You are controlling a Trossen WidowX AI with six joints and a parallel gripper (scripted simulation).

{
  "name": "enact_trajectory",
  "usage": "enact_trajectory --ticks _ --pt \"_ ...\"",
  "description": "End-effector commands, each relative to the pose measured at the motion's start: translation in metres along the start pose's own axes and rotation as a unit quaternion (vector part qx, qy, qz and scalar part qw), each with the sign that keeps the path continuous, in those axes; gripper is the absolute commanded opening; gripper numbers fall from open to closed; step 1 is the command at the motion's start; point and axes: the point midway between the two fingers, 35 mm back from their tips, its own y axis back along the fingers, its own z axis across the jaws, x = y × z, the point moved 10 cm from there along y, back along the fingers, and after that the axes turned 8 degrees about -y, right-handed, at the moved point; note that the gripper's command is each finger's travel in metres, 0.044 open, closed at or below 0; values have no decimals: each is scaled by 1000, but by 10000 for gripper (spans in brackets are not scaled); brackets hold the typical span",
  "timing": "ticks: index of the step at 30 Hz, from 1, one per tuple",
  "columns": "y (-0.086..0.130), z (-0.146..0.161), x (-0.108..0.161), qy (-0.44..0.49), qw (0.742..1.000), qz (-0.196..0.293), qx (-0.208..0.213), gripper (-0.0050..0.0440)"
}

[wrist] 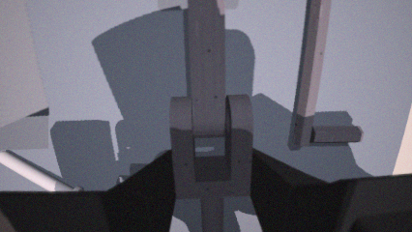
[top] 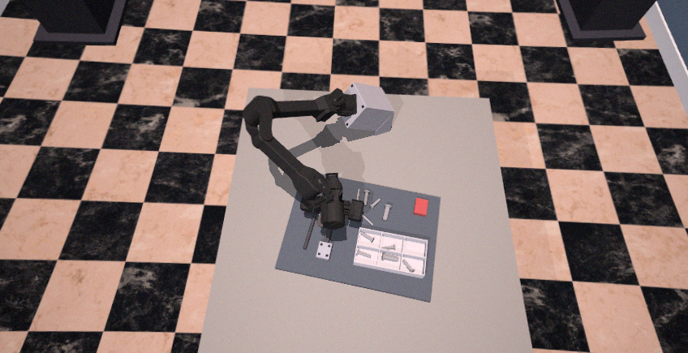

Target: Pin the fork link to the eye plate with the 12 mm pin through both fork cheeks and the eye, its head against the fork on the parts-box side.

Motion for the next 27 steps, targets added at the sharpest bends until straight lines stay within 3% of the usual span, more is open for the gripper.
enact_trajectory --ticks 1,27 --pt "1 0 -1 0 1000 -4 -4 -50" --pt "-6 0 0 1 1000 -4 -4 -50"
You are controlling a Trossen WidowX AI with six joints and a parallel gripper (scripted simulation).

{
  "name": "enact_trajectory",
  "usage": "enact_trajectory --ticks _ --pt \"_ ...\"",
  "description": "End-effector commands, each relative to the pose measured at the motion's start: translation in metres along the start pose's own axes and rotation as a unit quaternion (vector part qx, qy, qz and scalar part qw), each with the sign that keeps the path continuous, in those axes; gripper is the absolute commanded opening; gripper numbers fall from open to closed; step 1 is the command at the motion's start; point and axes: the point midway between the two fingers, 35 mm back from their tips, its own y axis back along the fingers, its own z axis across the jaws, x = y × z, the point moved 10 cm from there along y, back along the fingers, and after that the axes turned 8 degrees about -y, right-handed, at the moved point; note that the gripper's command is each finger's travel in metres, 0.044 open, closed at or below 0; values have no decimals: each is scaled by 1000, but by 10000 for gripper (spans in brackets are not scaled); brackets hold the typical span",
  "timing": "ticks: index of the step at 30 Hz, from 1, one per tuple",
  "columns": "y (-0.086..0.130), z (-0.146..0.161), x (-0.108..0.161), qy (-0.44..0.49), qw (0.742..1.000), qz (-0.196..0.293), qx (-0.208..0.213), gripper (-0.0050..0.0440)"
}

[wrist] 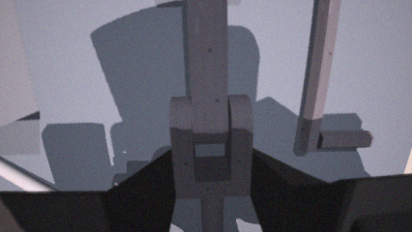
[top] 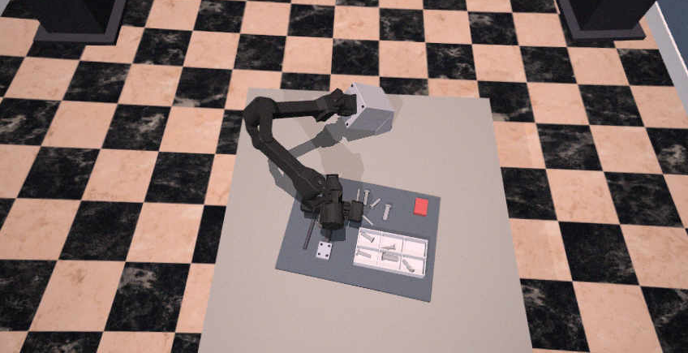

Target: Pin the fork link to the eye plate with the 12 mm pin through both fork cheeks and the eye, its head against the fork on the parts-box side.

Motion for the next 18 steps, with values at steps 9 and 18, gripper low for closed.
enact_trajectory --ticks 9,18 --pt "0 0 -1 1 1000 -5 -4 -50" --pt "-1 0 -1 0 1000 -5 -4 -50"
